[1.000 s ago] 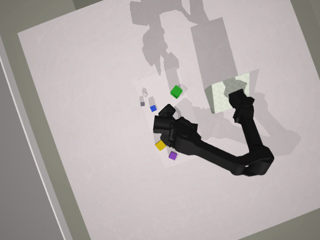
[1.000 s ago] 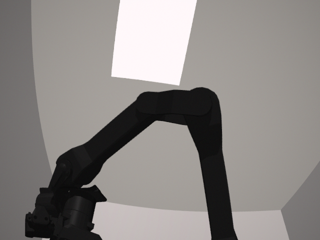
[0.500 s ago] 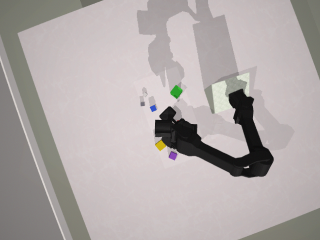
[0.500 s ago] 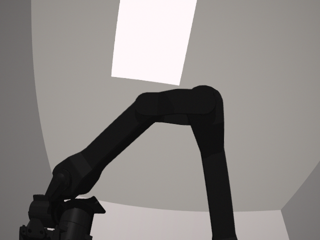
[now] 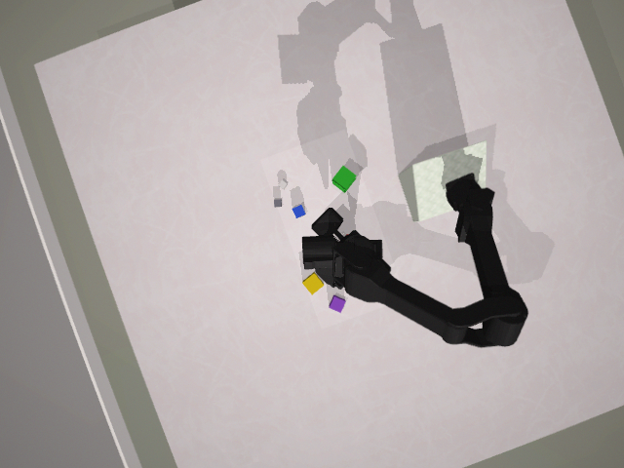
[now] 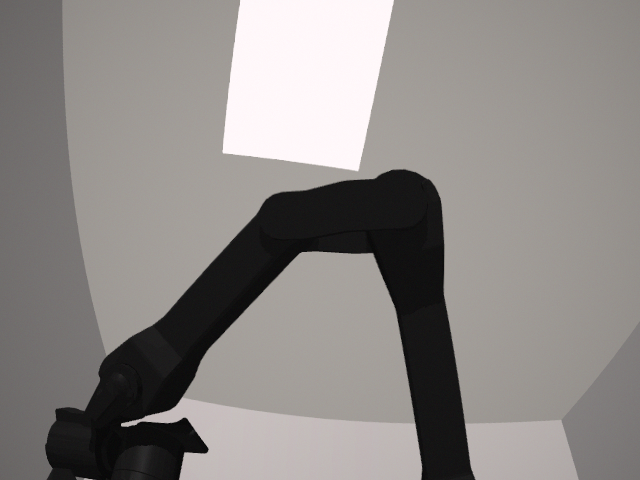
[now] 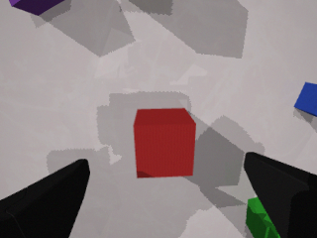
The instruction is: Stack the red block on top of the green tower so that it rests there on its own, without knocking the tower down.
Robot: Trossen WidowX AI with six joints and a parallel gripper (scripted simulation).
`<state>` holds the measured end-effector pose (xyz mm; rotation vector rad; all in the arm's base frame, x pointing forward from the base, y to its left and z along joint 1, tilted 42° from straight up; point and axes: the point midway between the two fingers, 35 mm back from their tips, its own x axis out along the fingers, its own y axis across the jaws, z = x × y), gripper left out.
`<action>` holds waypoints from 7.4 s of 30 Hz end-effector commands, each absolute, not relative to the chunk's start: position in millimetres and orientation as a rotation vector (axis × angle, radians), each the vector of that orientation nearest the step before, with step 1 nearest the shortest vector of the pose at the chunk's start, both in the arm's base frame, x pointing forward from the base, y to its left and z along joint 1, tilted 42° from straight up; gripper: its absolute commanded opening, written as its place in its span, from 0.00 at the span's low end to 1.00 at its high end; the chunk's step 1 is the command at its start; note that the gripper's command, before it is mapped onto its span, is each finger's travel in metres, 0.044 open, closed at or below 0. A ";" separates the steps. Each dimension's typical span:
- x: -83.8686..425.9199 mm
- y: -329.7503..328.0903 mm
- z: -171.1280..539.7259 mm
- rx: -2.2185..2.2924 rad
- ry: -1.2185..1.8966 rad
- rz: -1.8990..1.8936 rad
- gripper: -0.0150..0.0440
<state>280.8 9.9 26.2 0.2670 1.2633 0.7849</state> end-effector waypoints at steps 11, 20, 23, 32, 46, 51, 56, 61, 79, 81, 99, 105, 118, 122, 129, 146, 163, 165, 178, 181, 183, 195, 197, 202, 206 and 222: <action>281.5 25.1 7.6 0.279 1.271 0.788 1.00; 282.3 35.1 -3.1 0.280 1.271 0.789 1.00; 282.4 38.4 -6.6 0.280 1.271 0.790 1.00; 282.4 42.3 -10.6 0.281 1.270 0.790 1.00; 282.3 41.3 -9.5 0.281 1.270 0.790 1.00; 282.3 41.3 -9.5 0.281 1.270 0.790 0.78; 282.3 41.3 -9.5 0.281 1.270 0.790 0.56; 282.3 41.3 -9.5 0.281 1.270 0.790 0.47; 278.0 -2.8 38.6 0.278 1.272 0.788 0.25; 277.3 -9.2 45.7 0.278 1.272 0.788 0.25; 274.0 -38.7 76.1 0.277 1.273 0.787 0.25; 271.1 -55.6 63.2 0.279 1.285 0.765 0.25; 248.3 -115.1 7.5 0.272 1.286 0.764 0.25; 237.1 -133.0 -9.5 0.271 1.282 0.772 0.25; 225.8 -147.4 -23.8 0.271 1.278 0.781 0.25; 228.6 -125.1 -48.8 0.271 1.277 0.782 0.25; 228.9 -120.6 -53.4 0.272 1.277 0.782 0.25; 228.9 -120.6 -53.4 0.272 1.277 0.782 0.25; 229.0 -119.8 -54.3 0.272 1.277 0.782 0.25; 229.0 -119.6 -54.6 0.272 1.277 0.782 0.25; 229.0 -119.4 -54.8 0.272 1.277 0.782 0.25; 228.6 -122.5 -51.4 0.272 1.277 0.782 0.25; 229.0 -120.8 -53.5 0.265 1.277 0.781 0.34; 229.0 -120.8 -53.5 0.265 1.277 0.781 0.57; 229.0 -120.8 -53.5 0.265 1.277 0.781 0.74; 229.0 -120.8 -53.5 0.265 1.277 0.781 1.00</action>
